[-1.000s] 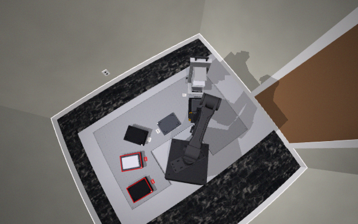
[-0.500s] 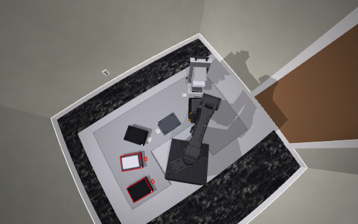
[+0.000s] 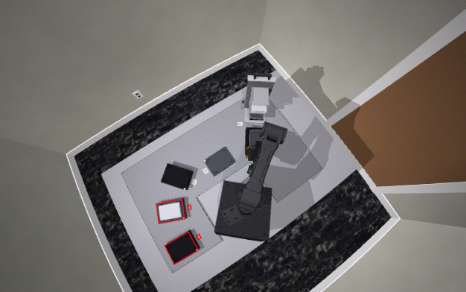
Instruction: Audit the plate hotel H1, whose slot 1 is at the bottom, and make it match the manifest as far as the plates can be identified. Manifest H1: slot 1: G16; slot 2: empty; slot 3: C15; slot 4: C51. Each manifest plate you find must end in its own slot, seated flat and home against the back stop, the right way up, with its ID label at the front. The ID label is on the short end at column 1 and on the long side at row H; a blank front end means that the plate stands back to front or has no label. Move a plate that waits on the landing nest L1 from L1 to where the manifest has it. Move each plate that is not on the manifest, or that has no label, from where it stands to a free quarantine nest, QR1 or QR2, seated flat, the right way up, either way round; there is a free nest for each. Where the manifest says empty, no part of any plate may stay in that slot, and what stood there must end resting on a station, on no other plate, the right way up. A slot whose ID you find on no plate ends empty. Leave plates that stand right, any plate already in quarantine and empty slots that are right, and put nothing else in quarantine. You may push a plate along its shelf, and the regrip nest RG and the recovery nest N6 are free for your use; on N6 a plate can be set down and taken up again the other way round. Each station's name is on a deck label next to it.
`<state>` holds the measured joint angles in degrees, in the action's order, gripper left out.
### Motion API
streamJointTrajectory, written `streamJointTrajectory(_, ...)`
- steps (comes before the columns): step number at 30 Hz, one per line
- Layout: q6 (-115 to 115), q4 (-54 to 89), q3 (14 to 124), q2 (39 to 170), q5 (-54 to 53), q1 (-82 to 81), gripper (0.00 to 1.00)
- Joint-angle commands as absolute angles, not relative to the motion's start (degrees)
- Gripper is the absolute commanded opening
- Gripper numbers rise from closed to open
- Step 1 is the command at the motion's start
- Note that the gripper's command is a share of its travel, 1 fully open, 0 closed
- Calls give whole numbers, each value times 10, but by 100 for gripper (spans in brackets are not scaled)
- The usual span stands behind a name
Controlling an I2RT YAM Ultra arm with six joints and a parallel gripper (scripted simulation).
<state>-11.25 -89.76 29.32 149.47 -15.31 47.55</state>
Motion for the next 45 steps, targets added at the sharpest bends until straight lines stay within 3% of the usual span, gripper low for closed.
streamJointTrajectory(1, -110, -900, 301, 1496, -154, 474, 86)
streamJointTrajectory(14, -110, -900, 311, 1511, -153, 474, 86)
streamJointTrajectory(15, -110, -900, 311, 1511, -153, 474, 93)
streamJointTrajectory(29, -110, -900, 311, 1511, -153, 474, 93)
streamJointTrajectory(30, -110, -900, 311, 1511, -153, 474, 100)
streamJointTrajectory(45, -110, -900, 308, 1507, -154, 474, 100)
